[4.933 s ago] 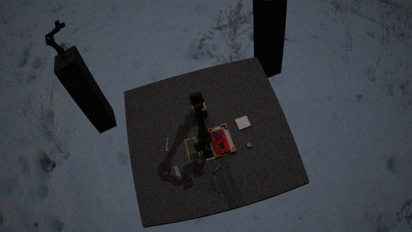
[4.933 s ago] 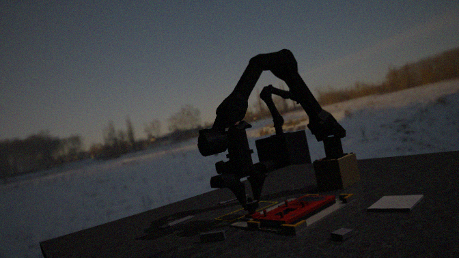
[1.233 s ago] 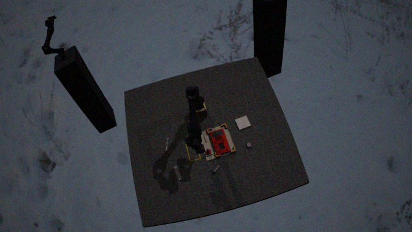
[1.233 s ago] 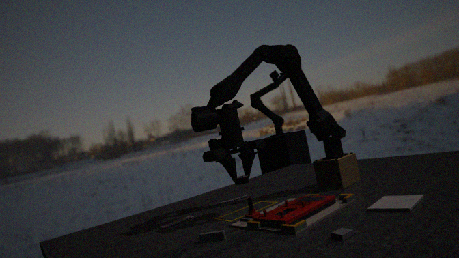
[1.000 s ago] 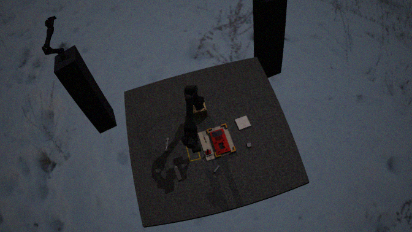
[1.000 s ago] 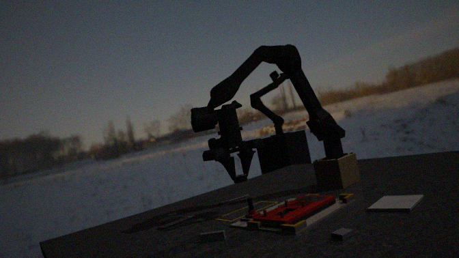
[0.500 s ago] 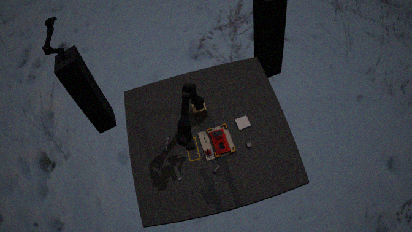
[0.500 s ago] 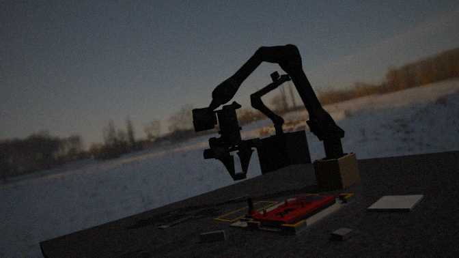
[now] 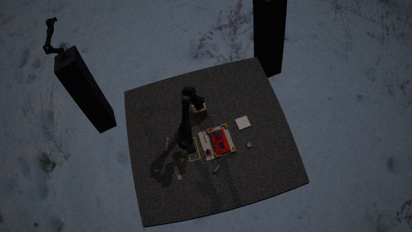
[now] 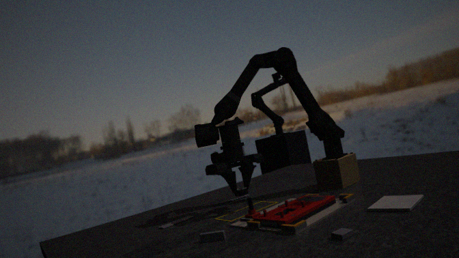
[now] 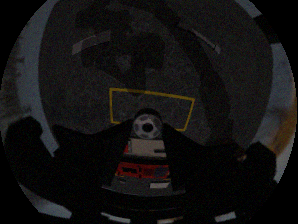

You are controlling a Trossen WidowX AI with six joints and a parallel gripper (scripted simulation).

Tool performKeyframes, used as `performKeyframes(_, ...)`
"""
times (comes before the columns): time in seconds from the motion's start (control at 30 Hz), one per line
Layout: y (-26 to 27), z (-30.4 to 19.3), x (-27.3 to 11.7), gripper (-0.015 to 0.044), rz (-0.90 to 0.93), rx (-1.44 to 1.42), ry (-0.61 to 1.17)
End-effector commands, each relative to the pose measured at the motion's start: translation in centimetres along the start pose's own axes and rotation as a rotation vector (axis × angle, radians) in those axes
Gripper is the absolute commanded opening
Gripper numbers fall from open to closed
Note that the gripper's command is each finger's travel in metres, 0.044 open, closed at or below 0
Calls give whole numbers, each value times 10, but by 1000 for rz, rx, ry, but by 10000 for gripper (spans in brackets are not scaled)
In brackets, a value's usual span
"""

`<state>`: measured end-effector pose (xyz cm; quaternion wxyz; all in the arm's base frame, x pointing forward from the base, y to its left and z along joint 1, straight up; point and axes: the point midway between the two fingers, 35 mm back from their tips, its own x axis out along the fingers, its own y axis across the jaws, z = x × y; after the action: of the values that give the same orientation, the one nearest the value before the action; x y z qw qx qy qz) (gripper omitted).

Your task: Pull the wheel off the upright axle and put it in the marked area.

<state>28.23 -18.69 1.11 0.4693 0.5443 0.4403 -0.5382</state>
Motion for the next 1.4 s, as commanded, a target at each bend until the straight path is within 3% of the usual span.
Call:
performKeyframes(0.0, -3, -2, 26, 0, -8, -5, 7)
performKeyframes(0.27, -6, -3, 55, 0, -9, -5, 8)
performKeyframes(0.63, -7, -3, 50, 289, -20, 0, 9)
performKeyframes(0.9, -6, -3, -7, 300, -9, -5, 7)
performKeyframes(1.0, -6, -3, -8, 300, -8, -5, 7)
performKeyframes(1.17, -23, -10, -19, 431, -5, -1, 4)
performKeyframes(1.37, -59, -25, -42, 440, -11, -3, 7)
